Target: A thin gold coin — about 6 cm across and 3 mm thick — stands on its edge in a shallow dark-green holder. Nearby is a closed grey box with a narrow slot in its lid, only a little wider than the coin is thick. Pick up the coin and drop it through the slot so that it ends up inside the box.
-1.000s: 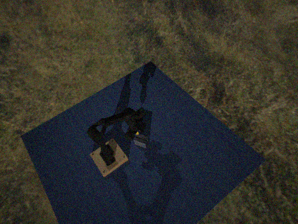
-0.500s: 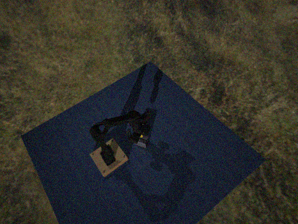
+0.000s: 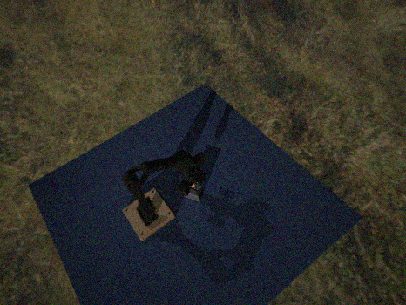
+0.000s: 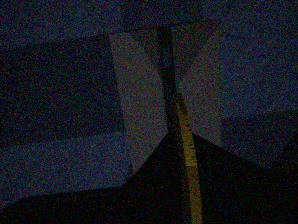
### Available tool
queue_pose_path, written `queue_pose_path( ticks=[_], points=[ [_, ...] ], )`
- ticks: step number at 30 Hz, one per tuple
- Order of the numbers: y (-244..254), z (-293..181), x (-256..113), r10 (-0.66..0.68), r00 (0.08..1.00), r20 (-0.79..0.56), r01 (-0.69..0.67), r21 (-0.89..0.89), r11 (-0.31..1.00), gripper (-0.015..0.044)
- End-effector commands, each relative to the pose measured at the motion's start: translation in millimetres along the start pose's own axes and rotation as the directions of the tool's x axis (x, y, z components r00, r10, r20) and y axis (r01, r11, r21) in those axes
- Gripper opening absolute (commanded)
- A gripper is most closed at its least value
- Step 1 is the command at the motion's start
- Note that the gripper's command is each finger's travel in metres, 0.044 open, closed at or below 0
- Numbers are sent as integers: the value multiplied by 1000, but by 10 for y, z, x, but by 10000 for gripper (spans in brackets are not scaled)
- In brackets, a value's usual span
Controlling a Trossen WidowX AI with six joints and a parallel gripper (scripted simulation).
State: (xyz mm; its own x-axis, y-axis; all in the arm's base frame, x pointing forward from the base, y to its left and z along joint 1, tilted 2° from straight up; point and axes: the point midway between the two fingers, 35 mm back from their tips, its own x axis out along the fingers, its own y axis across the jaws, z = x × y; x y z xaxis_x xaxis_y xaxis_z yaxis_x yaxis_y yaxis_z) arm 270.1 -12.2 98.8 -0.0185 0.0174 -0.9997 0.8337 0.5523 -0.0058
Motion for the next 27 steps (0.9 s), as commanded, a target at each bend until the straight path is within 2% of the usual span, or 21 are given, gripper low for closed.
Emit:
queue_pose_path(
  ticks=[1,27],
  points=[
    [-3,14,-3,0,1000,1,0,4,1000,0],
    [-5,58,29,1,1000,0,-1,1,1000,0]
  ],
)
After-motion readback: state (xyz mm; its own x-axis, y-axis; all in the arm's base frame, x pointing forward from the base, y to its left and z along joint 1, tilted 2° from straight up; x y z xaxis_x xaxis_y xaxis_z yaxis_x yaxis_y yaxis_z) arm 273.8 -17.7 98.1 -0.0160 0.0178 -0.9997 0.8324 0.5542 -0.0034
